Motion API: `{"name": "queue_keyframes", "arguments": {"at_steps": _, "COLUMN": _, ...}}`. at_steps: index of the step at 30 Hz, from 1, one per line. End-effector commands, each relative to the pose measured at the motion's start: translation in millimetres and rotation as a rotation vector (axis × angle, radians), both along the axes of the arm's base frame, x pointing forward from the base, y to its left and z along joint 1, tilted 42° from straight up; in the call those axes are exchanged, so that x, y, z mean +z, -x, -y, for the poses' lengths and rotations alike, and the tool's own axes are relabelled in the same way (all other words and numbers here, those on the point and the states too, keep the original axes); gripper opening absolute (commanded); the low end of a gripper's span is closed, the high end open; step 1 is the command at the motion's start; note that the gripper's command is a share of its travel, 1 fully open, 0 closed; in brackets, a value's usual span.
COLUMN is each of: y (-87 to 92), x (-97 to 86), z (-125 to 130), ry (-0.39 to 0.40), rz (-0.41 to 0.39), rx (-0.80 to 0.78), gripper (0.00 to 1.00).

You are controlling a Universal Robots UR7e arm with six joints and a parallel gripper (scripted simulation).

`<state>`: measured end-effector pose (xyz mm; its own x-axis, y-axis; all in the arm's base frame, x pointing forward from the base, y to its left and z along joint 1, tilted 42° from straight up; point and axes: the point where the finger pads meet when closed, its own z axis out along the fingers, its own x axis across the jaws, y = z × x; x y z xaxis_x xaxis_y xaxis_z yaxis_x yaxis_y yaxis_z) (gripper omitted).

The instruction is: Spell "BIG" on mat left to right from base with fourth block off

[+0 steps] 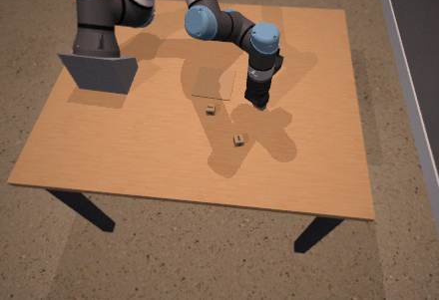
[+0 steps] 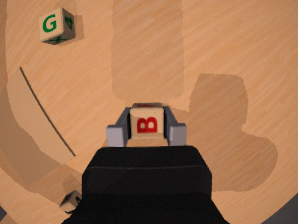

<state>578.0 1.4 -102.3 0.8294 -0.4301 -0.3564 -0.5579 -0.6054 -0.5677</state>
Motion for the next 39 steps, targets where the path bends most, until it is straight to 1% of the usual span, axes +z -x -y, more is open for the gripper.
{"name": "queue_keyframes", "arguments": {"at_steps": 1, "y": -0.4, "x": -0.1, "z": 0, "ry": 0.0, "rz": 0.001, "rx": -0.001, "gripper": 0.57}}
{"name": "queue_keyframes", "arguments": {"at_steps": 27, "y": -0.6, "x": 0.6, "z": 1, "ry": 0.0, "rz": 0.001, "rx": -0.001, "gripper": 0.57}}
{"name": "queue_keyframes", "arguments": {"at_steps": 32, "y": -1.6, "x": 13.0, "z": 13, "ry": 0.003, "rz": 0.005, "rx": -0.002, "gripper": 0.57}}
{"name": "queue_keyframes", "arguments": {"at_steps": 39, "y": 0.1, "x": 50.2, "z": 47, "ry": 0.003, "rz": 0.005, "rx": -0.002, "gripper": 0.57}}
